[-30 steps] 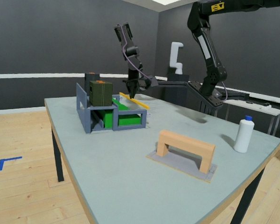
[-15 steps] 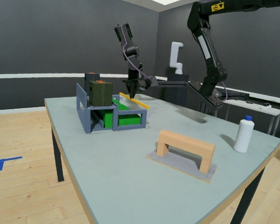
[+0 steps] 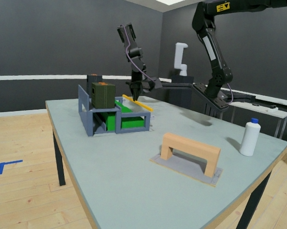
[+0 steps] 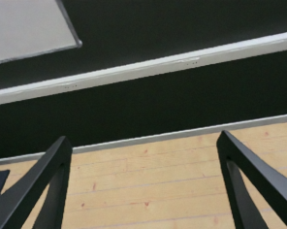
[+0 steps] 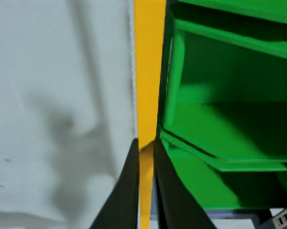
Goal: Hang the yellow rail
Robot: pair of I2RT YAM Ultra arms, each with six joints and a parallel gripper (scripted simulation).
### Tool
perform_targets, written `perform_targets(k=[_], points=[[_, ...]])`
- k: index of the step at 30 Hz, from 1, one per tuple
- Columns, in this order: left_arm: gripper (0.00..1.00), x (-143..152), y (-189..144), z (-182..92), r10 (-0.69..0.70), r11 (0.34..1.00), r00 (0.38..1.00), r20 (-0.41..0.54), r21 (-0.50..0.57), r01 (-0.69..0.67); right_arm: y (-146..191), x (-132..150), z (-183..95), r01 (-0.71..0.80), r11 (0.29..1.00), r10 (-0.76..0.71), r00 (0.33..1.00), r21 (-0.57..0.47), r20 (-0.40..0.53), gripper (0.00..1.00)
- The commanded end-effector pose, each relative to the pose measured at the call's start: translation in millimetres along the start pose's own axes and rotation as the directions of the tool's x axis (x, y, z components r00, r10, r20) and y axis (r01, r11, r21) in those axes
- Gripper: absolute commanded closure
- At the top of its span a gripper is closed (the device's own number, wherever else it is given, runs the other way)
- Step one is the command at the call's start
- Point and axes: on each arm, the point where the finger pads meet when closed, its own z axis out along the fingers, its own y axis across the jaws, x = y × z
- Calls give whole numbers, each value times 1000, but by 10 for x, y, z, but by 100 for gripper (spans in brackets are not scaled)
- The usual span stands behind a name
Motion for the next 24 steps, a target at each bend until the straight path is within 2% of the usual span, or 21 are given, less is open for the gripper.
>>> perform_targets(k=[1,24], points=[[0,-22,19,-90,11,1000,1000,3,-6,-11,21,-75,-133,6,1000,-7,999,24,34,100],[0,-22,19,-90,11,1000,1000,3,-6,-11,15,-91,-161,6,1000,-7,999,25,40,100]])
